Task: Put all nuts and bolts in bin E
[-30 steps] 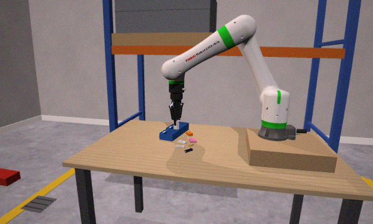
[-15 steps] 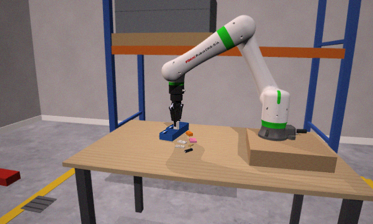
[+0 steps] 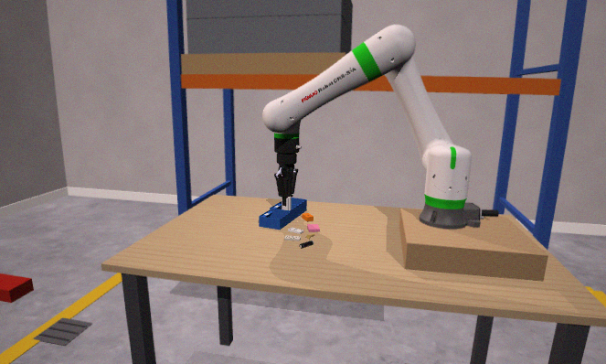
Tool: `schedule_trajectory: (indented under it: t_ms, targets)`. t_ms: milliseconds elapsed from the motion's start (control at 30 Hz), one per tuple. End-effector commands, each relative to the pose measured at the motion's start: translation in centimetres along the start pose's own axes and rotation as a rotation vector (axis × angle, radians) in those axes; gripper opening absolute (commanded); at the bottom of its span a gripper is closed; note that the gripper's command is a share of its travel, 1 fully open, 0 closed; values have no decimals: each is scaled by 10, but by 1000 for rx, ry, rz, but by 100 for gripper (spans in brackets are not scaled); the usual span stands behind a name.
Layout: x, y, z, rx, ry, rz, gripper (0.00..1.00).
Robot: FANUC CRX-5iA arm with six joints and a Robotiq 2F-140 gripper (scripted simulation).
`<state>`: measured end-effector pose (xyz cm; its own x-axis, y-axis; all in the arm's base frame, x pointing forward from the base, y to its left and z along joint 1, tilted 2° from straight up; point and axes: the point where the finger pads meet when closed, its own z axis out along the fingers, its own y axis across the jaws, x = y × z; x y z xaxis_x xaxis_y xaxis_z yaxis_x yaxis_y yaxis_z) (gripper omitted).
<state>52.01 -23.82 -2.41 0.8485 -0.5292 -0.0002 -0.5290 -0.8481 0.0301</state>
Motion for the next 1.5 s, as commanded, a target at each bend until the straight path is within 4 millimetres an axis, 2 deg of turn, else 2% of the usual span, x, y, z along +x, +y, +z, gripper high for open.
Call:
schedule_trajectory:
  t_ms: [0, 600, 1367, 1467]
  targets:
    - [0, 0, 0, 0, 0, 0, 5]
    - [0, 0, 0, 0, 0, 0, 5]
    - [0, 0, -28, 0, 0, 0, 5]
    - [0, 0, -40, 0, 0, 0, 5]
